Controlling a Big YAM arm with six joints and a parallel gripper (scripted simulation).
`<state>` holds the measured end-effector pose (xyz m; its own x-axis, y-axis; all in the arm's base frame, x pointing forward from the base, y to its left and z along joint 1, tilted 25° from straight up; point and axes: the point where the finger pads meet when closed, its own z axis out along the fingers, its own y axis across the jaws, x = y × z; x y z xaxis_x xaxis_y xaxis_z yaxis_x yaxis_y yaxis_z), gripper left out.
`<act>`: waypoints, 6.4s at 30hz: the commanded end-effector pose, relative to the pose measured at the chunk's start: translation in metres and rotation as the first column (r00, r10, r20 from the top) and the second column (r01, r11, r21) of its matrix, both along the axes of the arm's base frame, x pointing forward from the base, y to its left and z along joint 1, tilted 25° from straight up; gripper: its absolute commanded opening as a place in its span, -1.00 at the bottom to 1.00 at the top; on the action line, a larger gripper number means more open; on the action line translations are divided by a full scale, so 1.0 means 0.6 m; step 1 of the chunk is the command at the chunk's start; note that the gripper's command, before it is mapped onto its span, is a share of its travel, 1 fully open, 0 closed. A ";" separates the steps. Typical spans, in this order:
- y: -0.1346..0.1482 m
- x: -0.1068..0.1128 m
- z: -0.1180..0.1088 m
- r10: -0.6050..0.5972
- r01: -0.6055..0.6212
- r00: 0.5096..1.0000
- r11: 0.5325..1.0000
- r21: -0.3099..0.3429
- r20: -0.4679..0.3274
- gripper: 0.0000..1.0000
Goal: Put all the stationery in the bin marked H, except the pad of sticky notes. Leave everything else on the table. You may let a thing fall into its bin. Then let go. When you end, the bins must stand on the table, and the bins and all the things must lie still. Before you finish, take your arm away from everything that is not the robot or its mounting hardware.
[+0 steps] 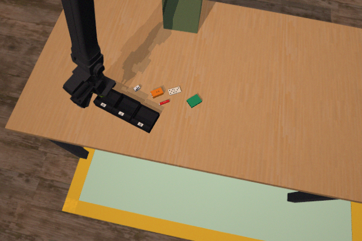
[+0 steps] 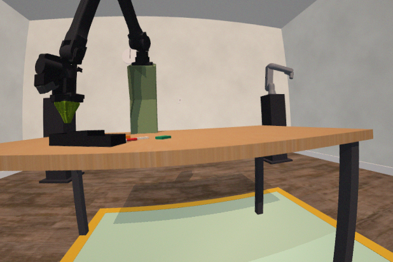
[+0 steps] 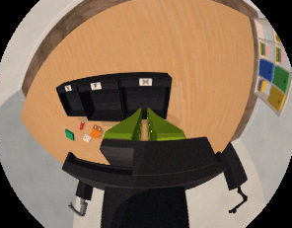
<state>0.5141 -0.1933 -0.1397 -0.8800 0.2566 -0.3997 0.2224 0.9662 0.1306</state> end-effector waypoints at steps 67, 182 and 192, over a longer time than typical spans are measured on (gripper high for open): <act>-0.007 0.047 -0.075 0.002 -0.001 1.000 1.000 -0.009 0.019 -0.84; 0.134 0.072 -0.060 0.002 -0.002 1.000 1.000 -0.006 0.018 -0.84; 0.134 0.073 -0.060 0.002 -0.002 1.000 1.000 -0.006 0.018 -0.84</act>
<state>0.5516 -0.1105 -0.1836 -0.8813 0.2484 -0.4020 0.2142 0.9683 0.1289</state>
